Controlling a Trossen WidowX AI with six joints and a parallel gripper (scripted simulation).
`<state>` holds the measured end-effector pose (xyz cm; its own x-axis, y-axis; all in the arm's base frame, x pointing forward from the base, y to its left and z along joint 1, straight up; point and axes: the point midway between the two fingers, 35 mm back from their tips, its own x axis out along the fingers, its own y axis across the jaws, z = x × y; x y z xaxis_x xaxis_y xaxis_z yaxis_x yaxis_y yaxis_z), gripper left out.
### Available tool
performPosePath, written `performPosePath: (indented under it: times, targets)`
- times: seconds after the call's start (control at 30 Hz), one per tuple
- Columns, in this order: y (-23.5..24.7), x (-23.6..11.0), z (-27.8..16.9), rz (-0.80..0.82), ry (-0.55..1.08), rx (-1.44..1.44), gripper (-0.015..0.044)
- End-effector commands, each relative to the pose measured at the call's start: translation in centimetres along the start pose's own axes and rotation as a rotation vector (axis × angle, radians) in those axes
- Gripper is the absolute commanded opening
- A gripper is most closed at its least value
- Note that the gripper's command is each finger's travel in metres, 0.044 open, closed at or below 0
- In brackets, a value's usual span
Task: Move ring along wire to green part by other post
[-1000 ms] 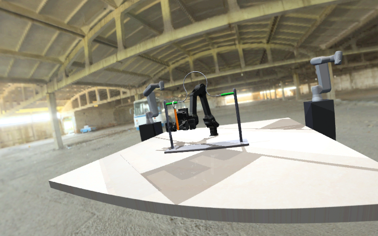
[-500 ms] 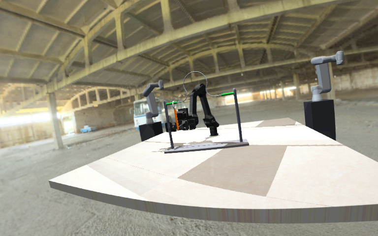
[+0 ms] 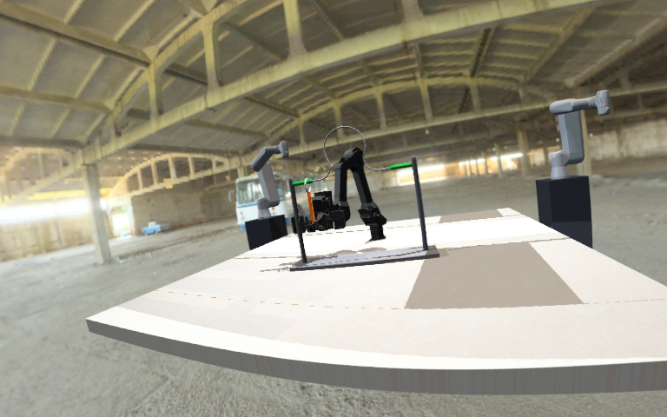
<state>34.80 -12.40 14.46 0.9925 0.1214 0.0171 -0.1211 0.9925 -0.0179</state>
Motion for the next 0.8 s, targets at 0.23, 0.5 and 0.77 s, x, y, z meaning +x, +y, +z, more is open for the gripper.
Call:
performPosePath:
  times: [0.23,0.5,0.77]
  targets:
    - [0.0,0.0,0.5,-0.002,0.0,0.0,-0.015]
    - [0.0,0.0,1.3,-0.007,-0.001,0.003,-0.015]
    - [0.0,0.0,1.3,-0.007,-0.001,0.003,-0.015]
